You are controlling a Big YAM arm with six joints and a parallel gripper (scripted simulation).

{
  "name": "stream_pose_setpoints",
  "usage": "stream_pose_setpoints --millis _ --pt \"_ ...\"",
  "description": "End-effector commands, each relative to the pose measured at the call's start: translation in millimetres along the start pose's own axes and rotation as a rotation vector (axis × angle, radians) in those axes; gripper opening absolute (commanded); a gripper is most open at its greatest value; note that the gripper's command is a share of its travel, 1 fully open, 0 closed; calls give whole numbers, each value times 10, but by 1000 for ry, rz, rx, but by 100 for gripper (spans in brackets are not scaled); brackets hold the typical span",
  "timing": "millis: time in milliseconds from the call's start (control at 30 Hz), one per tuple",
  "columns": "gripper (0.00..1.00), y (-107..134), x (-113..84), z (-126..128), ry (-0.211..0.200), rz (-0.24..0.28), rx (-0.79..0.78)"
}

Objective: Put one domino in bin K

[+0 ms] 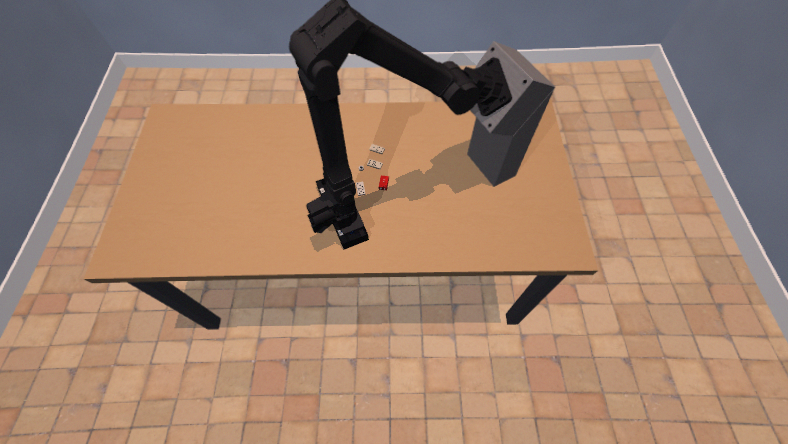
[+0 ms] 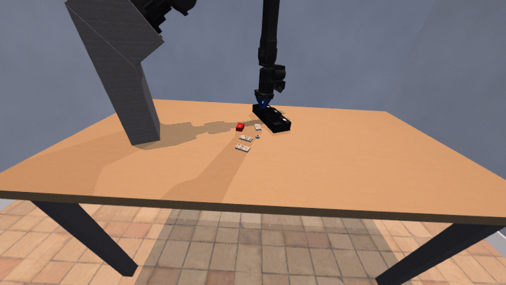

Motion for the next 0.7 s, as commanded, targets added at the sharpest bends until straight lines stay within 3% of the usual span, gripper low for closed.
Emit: stream_pose_setpoints --millis 0,67,100,667 --pt "9 -198 -119 -15 -1 -47 5" --pt "9 -198 -119 -15 -1 -47 5" --pt "9 -91 -51 1 -2 -23 1" --pt "9 -169 -120 -27 1 -39 4"
Point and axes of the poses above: the point where the finger pads meet when closed, its own x axis out along the fingers, its own z axis across the jaws, y = z × x, the point moved 4 cm from there along -x, back along the fingers, and after that the axes turned 1 degree about -x, right-handed, at the moved point
